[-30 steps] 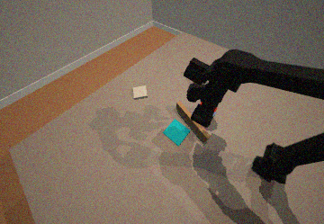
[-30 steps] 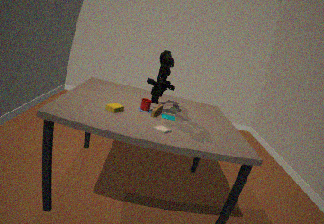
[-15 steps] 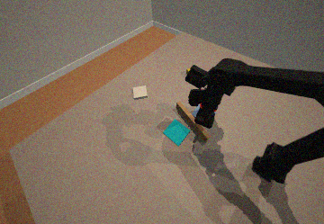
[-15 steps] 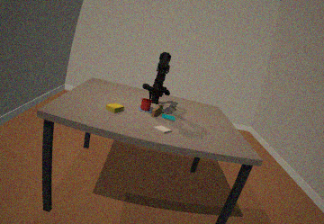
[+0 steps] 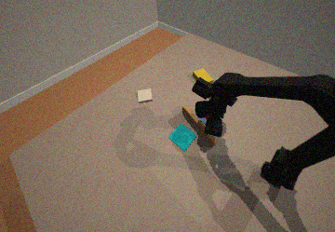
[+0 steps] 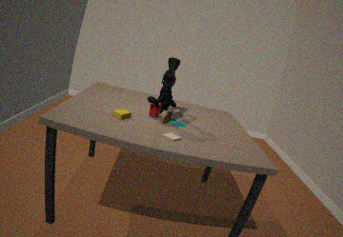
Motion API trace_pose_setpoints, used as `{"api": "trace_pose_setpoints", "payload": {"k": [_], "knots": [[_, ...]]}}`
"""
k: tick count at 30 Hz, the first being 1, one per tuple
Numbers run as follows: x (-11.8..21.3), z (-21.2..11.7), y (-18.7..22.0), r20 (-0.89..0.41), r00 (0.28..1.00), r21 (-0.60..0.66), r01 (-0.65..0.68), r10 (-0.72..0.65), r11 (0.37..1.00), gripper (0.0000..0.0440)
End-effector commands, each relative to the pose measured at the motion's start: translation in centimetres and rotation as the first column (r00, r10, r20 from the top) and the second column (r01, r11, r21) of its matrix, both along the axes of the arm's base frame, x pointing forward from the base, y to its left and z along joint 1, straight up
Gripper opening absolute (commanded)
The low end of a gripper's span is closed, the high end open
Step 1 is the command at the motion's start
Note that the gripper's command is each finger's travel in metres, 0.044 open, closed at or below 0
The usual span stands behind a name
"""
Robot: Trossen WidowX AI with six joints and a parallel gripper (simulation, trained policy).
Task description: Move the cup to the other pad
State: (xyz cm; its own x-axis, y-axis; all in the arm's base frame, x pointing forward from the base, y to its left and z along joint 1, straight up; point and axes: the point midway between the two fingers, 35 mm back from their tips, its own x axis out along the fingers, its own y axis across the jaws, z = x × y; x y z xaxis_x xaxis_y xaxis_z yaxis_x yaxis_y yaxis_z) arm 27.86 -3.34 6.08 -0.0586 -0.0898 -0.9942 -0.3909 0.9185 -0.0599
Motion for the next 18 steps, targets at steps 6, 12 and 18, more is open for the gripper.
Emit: {"api": "trace_pose_setpoints", "payload": {"k": [6, 12, 18], "knots": [[0.1, -0.5, -0.3, -0.006, 0.994, 0.012, -0.110, 0.110, 0.994, 0.0001], [0.7, 0.9, -0.2, 0.011, 0.987, 0.015, -0.163, 0.163, 0.986, 0.0000], [1.4, 2.2, 0.4, 0.030, 0.980, 0.019, -0.195, 0.194, 0.981, 0.0003]]}}
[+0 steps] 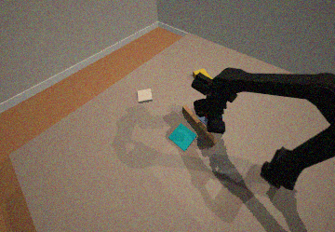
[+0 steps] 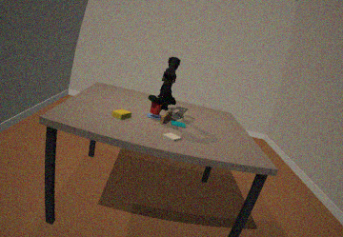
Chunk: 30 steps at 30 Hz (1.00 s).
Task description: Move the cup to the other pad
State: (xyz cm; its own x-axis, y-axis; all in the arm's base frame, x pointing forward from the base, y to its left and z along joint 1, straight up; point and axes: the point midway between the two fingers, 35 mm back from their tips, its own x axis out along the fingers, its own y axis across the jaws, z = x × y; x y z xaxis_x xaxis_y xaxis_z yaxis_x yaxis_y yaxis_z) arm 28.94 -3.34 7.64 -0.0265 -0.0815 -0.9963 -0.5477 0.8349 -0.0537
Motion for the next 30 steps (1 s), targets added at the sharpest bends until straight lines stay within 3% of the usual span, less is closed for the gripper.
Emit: {"api": "trace_pose_setpoints", "payload": {"k": [1, 30], "knots": [[0.4, 0.9, 0.5, 0.015, 1.000, 0.008, -0.021, 0.021, 1.000, 0.0003], [4.2, 4.6, 9.0, 0.147, 0.977, 0.033, -0.160, 0.153, 0.987, 0.0000]]}}
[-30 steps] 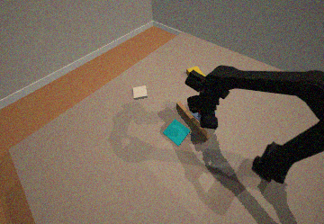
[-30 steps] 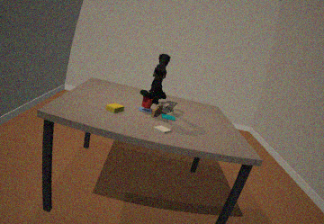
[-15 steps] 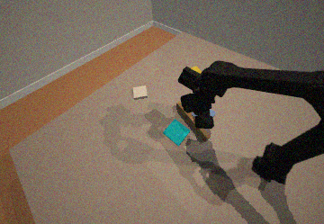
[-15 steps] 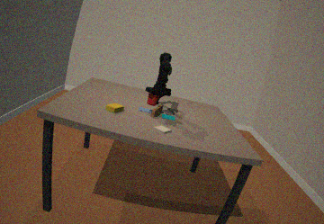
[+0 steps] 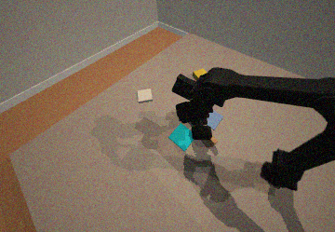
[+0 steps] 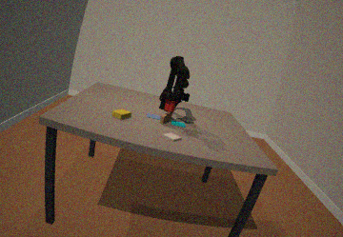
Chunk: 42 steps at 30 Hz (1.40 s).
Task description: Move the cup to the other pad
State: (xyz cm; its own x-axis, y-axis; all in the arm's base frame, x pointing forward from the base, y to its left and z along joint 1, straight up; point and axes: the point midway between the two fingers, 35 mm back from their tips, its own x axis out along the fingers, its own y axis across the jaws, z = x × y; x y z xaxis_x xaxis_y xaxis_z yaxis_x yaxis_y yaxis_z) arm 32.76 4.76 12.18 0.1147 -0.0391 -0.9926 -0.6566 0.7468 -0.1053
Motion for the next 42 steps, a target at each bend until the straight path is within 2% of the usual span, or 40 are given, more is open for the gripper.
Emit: {"api": "trace_pose_setpoints", "payload": {"k": [1, 16, 30, 38, 42], "knots": [[0.4, 0.0, 1.3, 0.016, 1.000, 0.010, -0.012, 0.011, 1.000, 0.0000], [1.0, -1.4, 6.8, 0.059, 0.997, 0.024, -0.058, 0.056, 0.998, 0.0000], [0.3, -5.1, 8.3, 0.048, 0.998, 0.011, -0.040, 0.039, 0.999, 0.0004], [0.3, -6.6, 8.0, 0.054, 0.998, 0.007, -0.020, 0.019, 1.000, 0.0053], [0.7, -6.0, 8.1, 0.079, 0.997, 0.029, -0.012, 0.009, 1.000, 0.0091]]}}
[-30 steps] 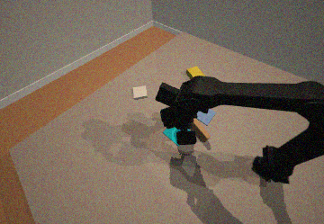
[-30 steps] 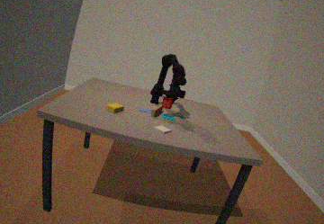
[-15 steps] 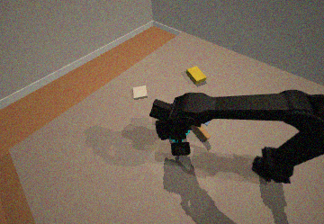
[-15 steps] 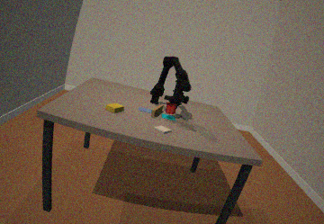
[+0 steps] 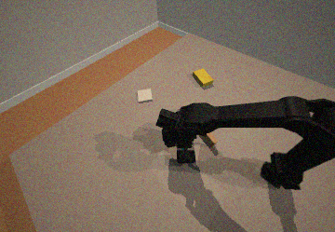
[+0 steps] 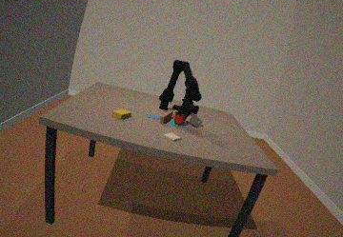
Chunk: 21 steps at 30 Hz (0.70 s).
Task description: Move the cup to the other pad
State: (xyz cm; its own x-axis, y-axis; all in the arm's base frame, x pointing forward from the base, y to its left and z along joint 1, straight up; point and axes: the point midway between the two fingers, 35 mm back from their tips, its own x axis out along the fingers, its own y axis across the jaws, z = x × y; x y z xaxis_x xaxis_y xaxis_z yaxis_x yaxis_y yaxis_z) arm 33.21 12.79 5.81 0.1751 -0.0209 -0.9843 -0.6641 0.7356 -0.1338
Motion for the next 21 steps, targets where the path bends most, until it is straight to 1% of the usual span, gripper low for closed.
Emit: {"api": "trace_pose_setpoints", "payload": {"k": [1, 2, 5, 11, 21], "knots": [[0.4, 0.6, 0.1, 0.027, 1.000, 0.022, 0.011, -0.011, 1.000, 0.0105], [0.5, 0.8, 0.1, 0.035, 0.999, 0.030, 0.012, -0.013, 0.999, 0.0115], [0.7, 1.6, 0.3, 0.057, 0.998, 0.052, 0.008, -0.011, 0.999, 0.0115], [-0.1, 2.6, 0.1, 0.063, 0.998, 0.078, 0.003, -0.008, 0.997, 0.0135], [-1.1, 4.8, -0.2, 0.094, 0.995, 0.124, 0.001, -0.013, 0.992, 0.0182]]}}
